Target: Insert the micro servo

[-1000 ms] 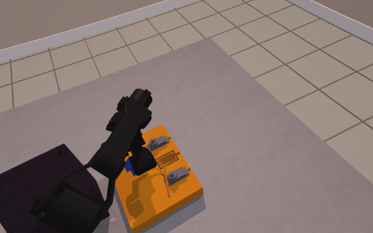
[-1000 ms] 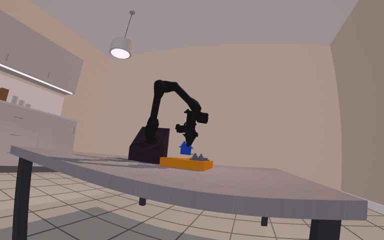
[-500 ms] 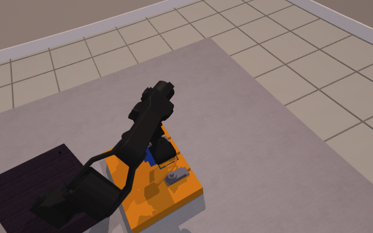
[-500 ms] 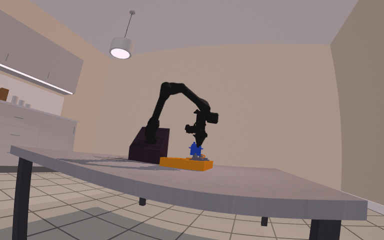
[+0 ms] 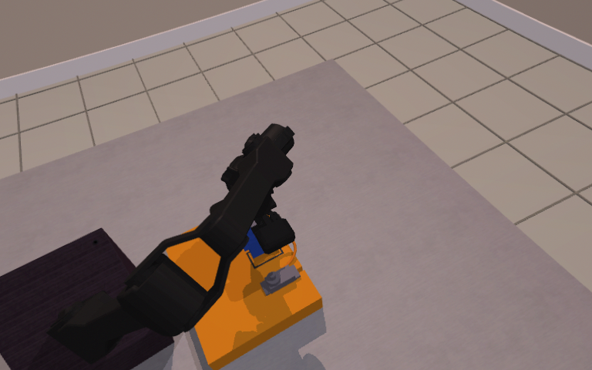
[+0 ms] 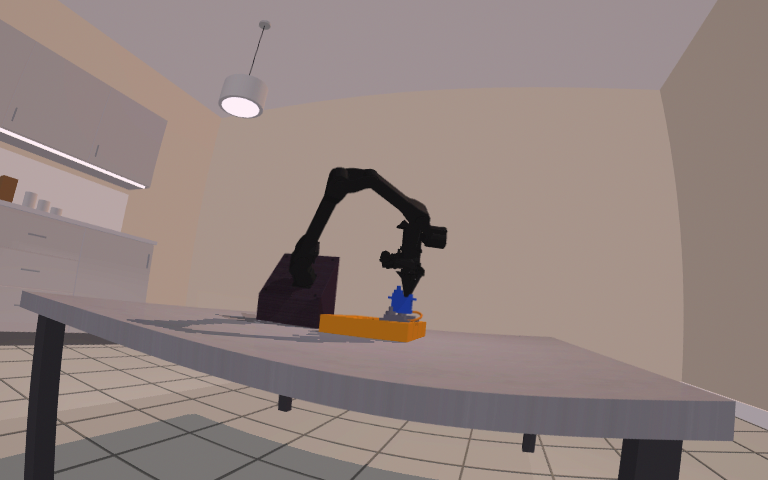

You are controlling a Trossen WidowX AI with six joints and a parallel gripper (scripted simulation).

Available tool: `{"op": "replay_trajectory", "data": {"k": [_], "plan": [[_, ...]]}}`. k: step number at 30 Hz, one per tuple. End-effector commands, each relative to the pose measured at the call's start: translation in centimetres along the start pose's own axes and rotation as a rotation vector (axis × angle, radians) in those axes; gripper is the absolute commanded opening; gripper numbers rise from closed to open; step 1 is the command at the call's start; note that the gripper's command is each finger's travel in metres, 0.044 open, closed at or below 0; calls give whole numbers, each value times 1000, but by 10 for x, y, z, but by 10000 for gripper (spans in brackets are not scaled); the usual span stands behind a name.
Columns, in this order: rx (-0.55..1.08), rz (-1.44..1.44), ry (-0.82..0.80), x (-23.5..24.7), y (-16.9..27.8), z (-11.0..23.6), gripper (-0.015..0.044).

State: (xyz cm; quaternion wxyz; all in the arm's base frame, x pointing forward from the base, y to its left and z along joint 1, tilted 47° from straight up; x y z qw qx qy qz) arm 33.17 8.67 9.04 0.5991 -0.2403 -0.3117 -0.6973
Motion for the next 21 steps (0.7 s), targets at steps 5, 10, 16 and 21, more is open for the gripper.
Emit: {"op": "replay_trajectory", "data": {"k": [5,10,16,21], "plan": [[5,3,-6,1,0,-11,0],[5,3,-6,1,0,-15,0],[5,3,-6,1,0,-15,0],[5,3,-6,2,-1,-15,0]]}}
Point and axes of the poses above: the point midway between the two fingers, 35 mm back from their tips, its own z axis back along the fingers, its own x axis across the jaws, y = z × x, the point moved 10 cm from there along z, back along the fingers, and after that the axes turned 7 degrees about -z, right-handed, at the moved point
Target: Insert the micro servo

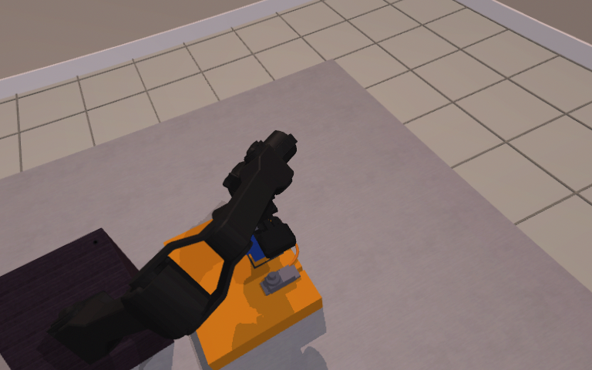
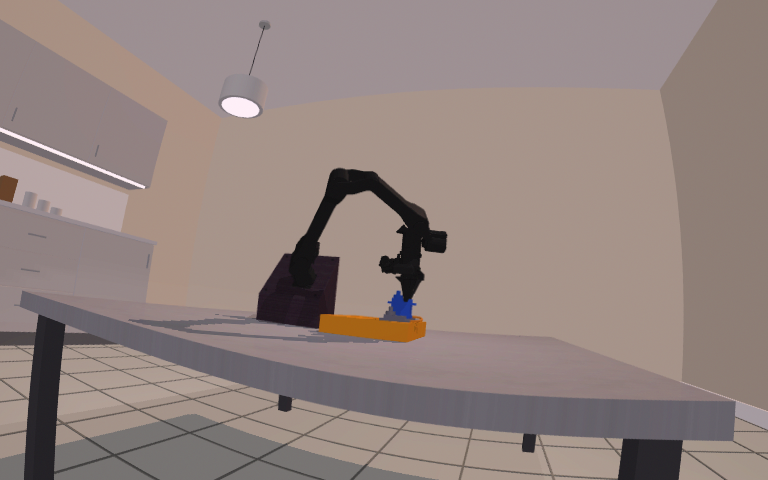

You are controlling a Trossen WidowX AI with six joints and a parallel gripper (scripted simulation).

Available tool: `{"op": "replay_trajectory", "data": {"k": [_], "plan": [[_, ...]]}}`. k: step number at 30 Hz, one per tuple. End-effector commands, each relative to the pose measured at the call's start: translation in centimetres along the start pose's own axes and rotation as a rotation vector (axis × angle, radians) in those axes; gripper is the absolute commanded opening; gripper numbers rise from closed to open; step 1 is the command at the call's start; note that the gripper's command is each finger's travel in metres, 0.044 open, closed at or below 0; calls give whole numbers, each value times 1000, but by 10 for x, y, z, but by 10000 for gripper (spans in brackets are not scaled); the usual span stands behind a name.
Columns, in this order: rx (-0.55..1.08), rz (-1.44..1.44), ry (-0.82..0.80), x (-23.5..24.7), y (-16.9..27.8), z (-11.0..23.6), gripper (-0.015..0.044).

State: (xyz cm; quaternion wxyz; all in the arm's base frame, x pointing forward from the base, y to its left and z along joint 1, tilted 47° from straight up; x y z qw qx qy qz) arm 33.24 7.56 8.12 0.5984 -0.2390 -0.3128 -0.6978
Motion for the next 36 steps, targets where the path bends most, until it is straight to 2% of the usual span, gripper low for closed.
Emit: {"op": "replay_trajectory", "data": {"k": [1,36], "plan": [[2,6,-6,1,-1,0,0],[3,6,-7,1,-1,-24,0]]}}
Point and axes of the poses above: the point midway between the two fingers, 35 mm back from their tips, its own z axis back along the fingers, its own x axis across the jaws, y = z × x, the point moved 10 cm from there along z, back along the fingers, and after that the axes turned 7 degrees about -z, right-handed, at the moved point
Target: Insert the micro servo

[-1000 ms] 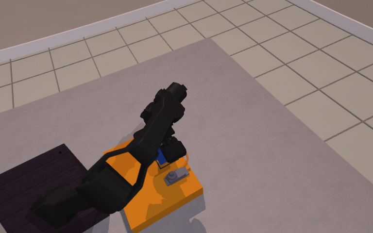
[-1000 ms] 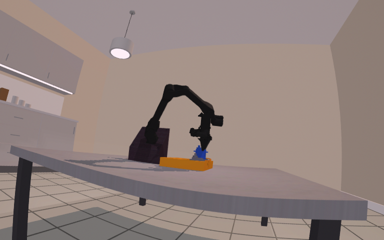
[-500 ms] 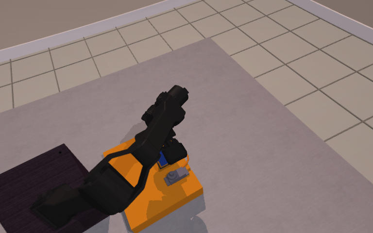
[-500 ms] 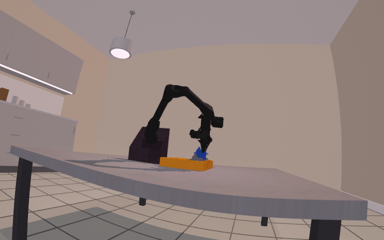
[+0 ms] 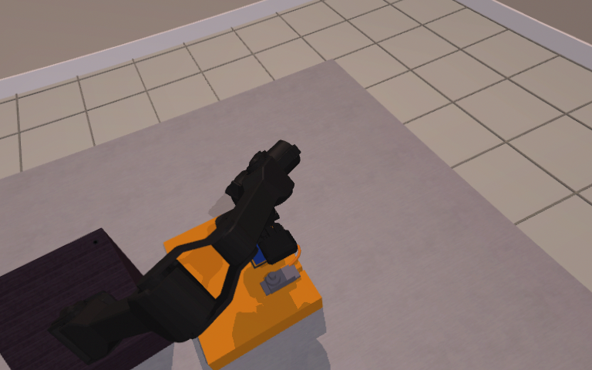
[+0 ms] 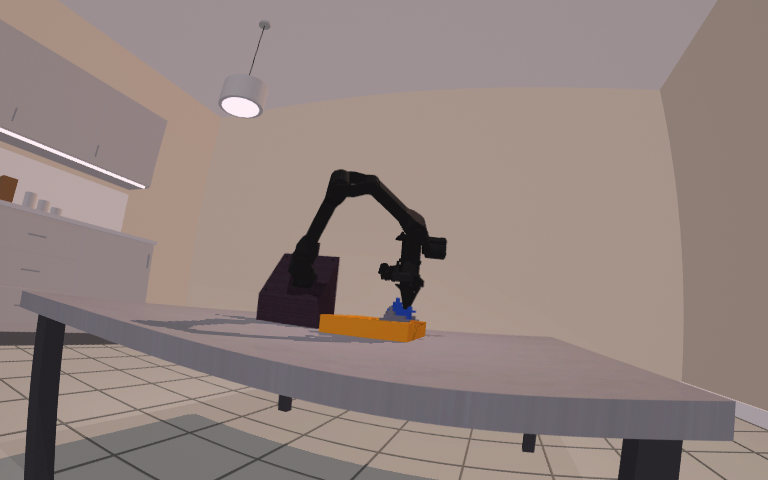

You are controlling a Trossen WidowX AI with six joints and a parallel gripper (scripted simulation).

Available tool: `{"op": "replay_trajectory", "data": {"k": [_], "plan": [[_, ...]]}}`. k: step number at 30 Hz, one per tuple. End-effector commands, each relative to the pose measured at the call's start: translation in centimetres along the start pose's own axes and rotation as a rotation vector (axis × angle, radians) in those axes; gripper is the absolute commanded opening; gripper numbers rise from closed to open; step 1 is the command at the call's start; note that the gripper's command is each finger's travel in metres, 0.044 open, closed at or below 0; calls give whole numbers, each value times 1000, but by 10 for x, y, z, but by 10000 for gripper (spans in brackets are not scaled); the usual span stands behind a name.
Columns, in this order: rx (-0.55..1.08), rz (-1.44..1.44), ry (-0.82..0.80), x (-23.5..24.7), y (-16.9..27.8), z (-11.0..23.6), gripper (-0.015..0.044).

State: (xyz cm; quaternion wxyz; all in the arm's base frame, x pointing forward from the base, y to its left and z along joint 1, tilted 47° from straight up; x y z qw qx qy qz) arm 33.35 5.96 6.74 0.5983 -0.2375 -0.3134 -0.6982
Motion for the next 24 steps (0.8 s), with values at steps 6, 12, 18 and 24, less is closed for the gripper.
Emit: {"op": "replay_trajectory", "data": {"k": [6,12,18,24], "plan": [[0,8,-9,0,-2,-8,0],[0,8,-9,0,-2,-13,0],[0,8,-9,0,-2,-17,0],[0,8,-10,0,-2,-22,0]]}}
Point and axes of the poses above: the point midway between the two fingers, 35 mm back from their tips, its own z axis back along the fingers, its own x axis across the jaws, y = z × x, the point moved 10 cm from there along z, back along the fingers, and after that the axes turned 7 degrees about -z, right-handed, at the moved point
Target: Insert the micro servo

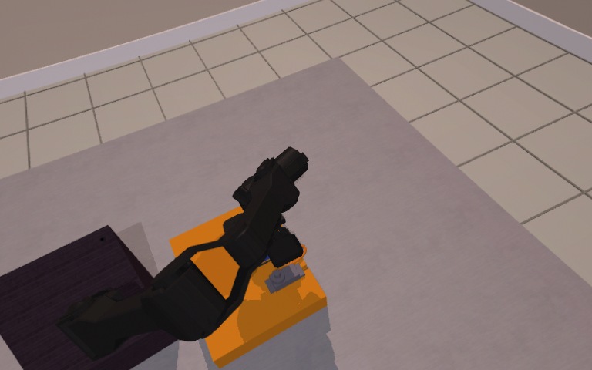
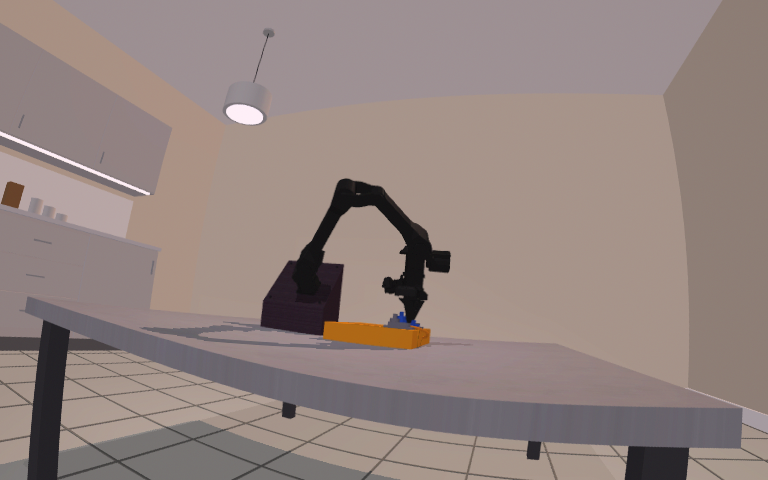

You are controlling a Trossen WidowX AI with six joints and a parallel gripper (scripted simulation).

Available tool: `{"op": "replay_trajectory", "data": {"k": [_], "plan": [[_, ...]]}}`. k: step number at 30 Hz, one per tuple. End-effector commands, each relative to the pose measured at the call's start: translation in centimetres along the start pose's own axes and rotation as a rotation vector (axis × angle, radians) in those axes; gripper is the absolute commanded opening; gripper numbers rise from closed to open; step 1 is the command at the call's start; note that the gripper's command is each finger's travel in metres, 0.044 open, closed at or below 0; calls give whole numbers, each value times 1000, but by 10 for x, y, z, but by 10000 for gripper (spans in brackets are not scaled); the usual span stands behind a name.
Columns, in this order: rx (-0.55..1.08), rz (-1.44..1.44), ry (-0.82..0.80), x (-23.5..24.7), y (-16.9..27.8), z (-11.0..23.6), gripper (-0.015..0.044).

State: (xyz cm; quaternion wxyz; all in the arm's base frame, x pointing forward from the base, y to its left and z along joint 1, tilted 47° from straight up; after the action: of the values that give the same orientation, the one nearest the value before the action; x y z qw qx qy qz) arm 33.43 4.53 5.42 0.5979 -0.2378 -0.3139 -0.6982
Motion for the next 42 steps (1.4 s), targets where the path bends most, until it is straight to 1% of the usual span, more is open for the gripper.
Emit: {"op": "replay_trajectory", "data": {"k": [1,9,16,19,22,26,27,30,34,36,42], "plan": [[0,8,-8,0,-2,-4,0],[0,8,-9,0,-2,-11,0],[0,8,-9,-2,-1,-8,184],[0,8,-8,-2,-1,-1,187],[0,8,-7,-1,-4,24,187],[0,9,-7,-2,-8,27,187],[6,22,-11,-4,-11,26,214],[5,21,-2,-3,-30,42,292],[-3,17,3,4,-84,79,398],[-5,14,-4,10,-106,89,440],[-6,14,-5,11,-108,90,440]]}}
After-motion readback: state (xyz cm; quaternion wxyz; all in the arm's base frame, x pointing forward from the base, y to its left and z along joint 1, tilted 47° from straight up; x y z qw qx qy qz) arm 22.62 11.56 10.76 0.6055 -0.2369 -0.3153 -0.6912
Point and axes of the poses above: the point midway between the two fingers, 35 mm back from their tips, its own z axis back along the fingers, its own x axis across the jaws, y = z × x, the point moved 10 cm from there along z, back along the fingers, and after that the axes turned 7 degrees about -z, right-handed, at the moved point
